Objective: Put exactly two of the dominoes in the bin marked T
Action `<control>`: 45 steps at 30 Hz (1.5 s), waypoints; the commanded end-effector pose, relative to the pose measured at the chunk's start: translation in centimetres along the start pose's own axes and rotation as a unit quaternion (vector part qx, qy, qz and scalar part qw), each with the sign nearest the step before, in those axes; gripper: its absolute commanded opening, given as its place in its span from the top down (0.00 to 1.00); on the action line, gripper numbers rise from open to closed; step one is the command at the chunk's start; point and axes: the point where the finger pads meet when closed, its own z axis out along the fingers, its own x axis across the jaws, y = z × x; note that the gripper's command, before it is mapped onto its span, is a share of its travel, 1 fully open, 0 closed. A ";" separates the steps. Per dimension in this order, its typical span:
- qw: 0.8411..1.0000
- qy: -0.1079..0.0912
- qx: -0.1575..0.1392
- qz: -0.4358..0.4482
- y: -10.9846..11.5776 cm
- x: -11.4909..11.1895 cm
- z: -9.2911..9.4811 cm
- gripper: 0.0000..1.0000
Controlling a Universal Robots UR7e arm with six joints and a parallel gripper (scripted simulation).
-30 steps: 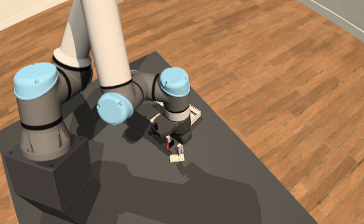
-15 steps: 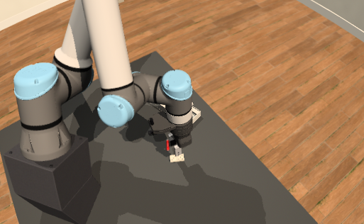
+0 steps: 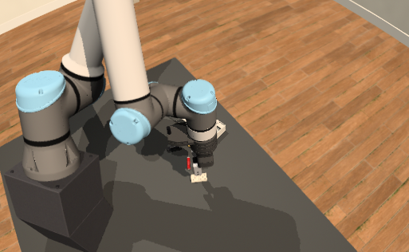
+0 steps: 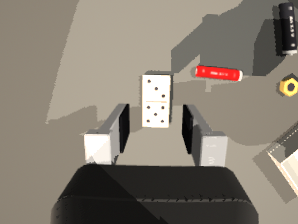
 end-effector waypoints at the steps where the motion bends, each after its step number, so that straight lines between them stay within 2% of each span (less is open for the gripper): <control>1: 1.000 -0.002 -0.001 0.007 0.0 0.0 0.0 0.21; 27: 1.000 -0.002 -0.001 0.007 0.0 0.0 0.0 0.21; 39: 1.000 -0.002 -0.001 0.007 0.1 0.0 4.8 0.21; 45: 1.000 -0.002 -0.001 0.008 0.1 0.0 5.5 0.21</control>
